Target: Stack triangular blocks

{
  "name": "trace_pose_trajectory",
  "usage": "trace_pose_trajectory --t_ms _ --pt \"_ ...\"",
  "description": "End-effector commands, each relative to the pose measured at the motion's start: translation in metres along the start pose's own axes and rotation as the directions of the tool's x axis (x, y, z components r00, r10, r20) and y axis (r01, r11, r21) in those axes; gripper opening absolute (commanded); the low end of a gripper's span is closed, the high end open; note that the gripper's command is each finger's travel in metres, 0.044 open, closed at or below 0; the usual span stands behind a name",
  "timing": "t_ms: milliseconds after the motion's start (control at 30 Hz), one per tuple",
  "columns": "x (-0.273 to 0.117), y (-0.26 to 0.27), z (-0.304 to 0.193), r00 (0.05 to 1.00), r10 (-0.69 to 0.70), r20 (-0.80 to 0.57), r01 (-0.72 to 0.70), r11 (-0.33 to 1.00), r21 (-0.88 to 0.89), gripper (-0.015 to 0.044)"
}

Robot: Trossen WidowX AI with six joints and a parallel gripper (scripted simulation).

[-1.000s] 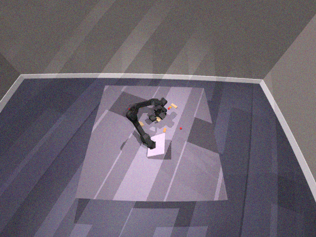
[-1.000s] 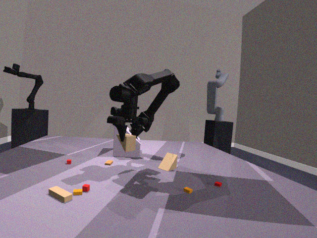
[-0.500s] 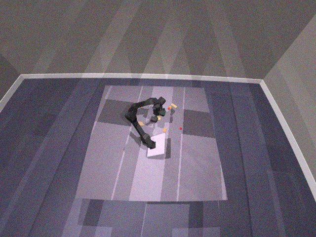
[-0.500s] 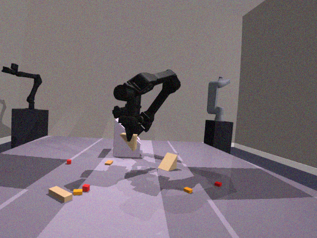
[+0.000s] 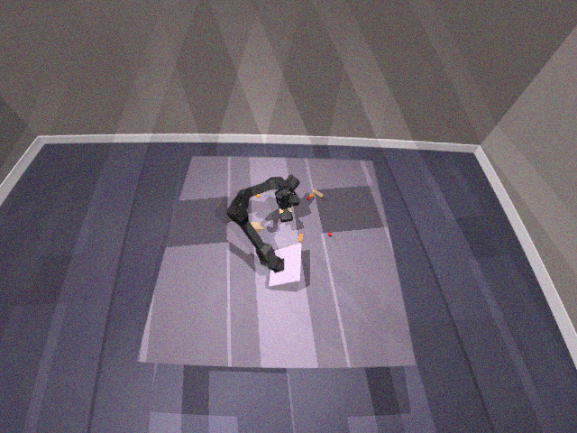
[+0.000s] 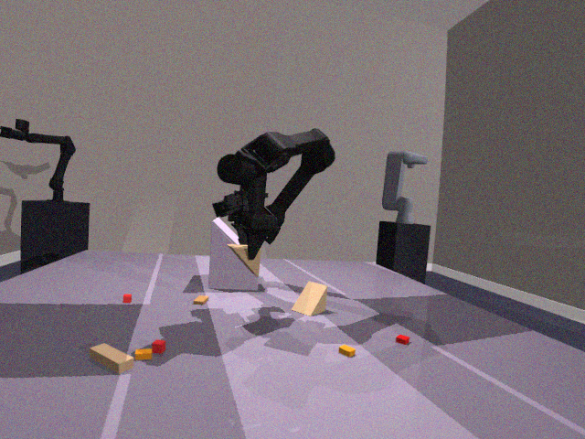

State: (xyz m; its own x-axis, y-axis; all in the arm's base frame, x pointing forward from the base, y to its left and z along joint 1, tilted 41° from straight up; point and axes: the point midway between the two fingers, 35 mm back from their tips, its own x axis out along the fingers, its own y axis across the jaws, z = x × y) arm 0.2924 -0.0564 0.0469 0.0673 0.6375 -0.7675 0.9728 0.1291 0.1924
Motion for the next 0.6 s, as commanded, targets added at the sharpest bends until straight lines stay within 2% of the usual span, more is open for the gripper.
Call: trace_pose_trajectory --t_ms 0,267,567 --pt "-0.005 0.005 -0.004 1.0 0.012 0.004 -0.011 0.991 -0.134 0.0" --pt "-0.007 0.009 -0.01 1.0 0.01 0.003 -0.008 0.916 -0.401 0.0" --pt "-0.01 0.013 -0.018 1.0 0.009 0.001 -0.006 0.747 -0.665 0.0"
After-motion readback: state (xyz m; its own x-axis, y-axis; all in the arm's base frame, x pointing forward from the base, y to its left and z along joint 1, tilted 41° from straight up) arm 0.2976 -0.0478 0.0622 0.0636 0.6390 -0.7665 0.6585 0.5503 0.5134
